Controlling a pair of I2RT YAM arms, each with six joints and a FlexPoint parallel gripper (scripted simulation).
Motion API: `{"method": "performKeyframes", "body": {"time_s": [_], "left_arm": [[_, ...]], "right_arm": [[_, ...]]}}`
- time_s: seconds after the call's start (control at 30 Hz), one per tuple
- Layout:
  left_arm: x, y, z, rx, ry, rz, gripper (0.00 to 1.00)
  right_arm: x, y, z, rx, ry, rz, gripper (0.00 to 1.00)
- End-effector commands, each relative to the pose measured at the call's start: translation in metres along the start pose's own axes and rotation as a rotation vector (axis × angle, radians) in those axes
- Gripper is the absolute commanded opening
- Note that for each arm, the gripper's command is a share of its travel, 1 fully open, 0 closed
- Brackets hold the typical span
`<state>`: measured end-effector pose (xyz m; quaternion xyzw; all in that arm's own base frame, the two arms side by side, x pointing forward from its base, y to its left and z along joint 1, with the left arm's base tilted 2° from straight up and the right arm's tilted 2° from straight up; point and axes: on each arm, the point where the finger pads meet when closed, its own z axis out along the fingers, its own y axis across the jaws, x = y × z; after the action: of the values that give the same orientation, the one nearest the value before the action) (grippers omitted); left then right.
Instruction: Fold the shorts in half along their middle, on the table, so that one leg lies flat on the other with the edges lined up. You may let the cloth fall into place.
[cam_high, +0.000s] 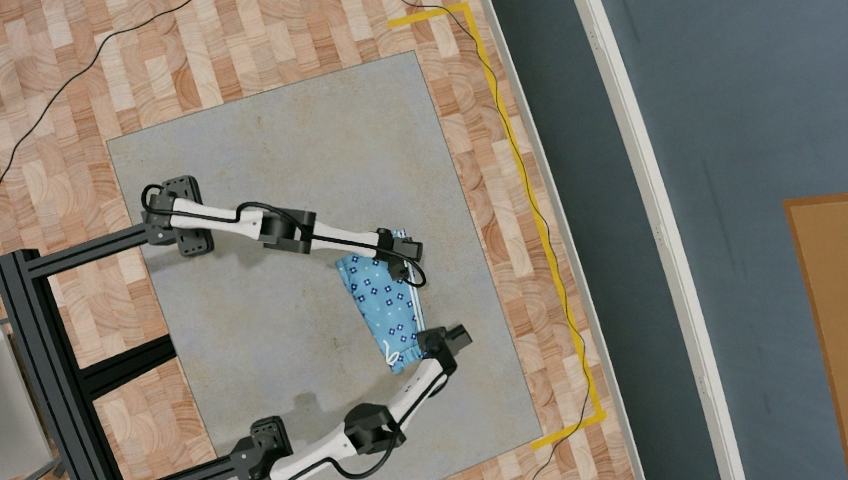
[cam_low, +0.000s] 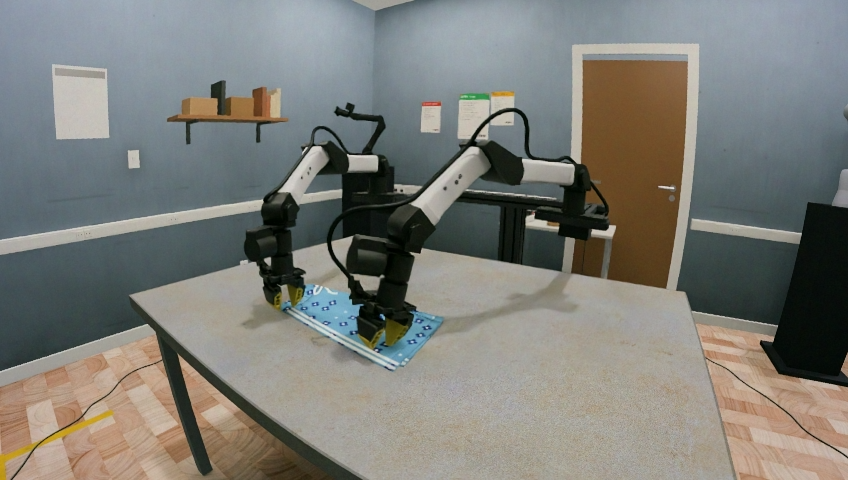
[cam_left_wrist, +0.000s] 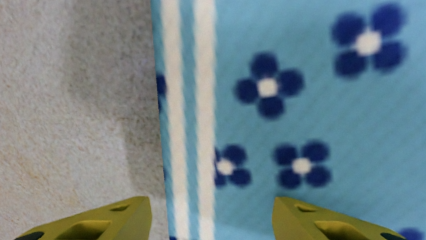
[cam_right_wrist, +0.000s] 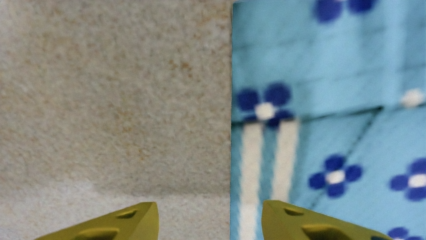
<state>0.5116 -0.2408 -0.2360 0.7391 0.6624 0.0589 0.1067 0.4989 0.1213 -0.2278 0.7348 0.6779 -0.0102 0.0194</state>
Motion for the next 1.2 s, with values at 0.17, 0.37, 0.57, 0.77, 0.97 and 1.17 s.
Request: {"method": "performKeyframes", "body": {"time_s": [0.17, 0.37, 0.57, 0.77, 0.97, 1.17], "left_arm": [[-0.008, 0.016, -0.009, -0.037, -0.02, 0.003, 0.55], [-0.014, 0.015, -0.021, -0.043, -0.022, 0.005, 0.55], [-0.015, 0.01, -0.033, -0.048, -0.016, 0.003, 0.55], [-0.019, 0.008, -0.048, -0.06, -0.021, 0.003, 0.55], [-0.025, 0.001, -0.067, -0.068, -0.025, 0.002, 0.55], [-0.028, -0.005, -0.079, -0.069, -0.026, 0.002, 0.55]], "right_arm": [[0.002, 0.004, -0.003, -0.004, 0.007, -0.008, 0.55], [0.002, 0.004, -0.003, -0.004, 0.007, -0.008, 0.55], [0.002, 0.004, -0.003, -0.004, 0.007, -0.008, 0.55], [0.002, 0.004, -0.003, -0.004, 0.007, -0.008, 0.55], [0.008, 0.002, -0.024, -0.033, 0.018, -0.002, 0.55], [0.004, -0.003, -0.032, -0.035, 0.019, 0.004, 0.55]]}}
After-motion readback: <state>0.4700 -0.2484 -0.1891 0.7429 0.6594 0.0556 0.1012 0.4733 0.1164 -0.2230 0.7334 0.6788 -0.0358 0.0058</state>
